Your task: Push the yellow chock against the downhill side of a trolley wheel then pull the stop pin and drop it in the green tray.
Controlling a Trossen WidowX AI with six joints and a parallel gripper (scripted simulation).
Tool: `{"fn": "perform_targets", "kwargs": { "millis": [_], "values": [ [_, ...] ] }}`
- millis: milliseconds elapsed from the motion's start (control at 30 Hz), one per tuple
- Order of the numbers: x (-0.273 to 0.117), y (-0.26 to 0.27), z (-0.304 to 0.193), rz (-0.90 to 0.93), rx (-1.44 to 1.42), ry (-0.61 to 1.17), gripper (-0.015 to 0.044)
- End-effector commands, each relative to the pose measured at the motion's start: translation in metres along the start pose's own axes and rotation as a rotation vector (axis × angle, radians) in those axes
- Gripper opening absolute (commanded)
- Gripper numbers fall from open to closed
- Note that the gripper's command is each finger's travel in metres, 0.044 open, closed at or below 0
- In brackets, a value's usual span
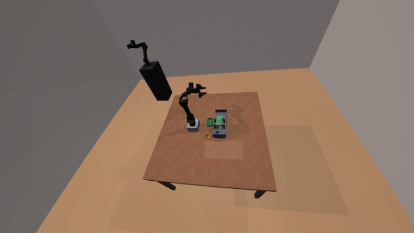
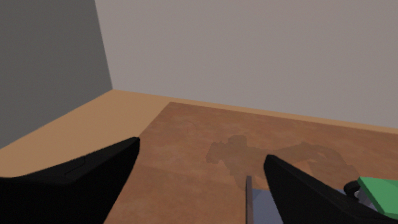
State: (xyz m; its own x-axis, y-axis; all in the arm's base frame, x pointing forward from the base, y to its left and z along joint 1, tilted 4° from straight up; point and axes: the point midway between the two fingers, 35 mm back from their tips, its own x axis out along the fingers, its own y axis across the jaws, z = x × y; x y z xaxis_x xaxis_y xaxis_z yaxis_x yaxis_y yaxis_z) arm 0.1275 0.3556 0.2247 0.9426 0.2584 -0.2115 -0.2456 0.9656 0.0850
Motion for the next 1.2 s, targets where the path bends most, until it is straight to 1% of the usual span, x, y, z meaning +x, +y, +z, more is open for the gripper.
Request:
{"fn": "perform_targets", "kwargs": {
  "millis": [0,233,500,700,933,1167],
  "values": [
    [0.001,-0.001,0.0,-0.002,-0.004,0.001,0.0374],
    [0.039,-0.032,0.003,-0.087,-0.162,0.067,0.019],
    [0.082,-0.082,0.005,-0.186,-0.359,0.186,0.019],
    [0.107,-0.126,0.005,-0.243,-0.494,0.296,0.019],
    [0.127,-0.18,0.003,-0.286,-0.63,0.44,0.019],
    [0.136,-0.234,0.0,-0.301,-0.741,0.594,0.019]
  ]
}}
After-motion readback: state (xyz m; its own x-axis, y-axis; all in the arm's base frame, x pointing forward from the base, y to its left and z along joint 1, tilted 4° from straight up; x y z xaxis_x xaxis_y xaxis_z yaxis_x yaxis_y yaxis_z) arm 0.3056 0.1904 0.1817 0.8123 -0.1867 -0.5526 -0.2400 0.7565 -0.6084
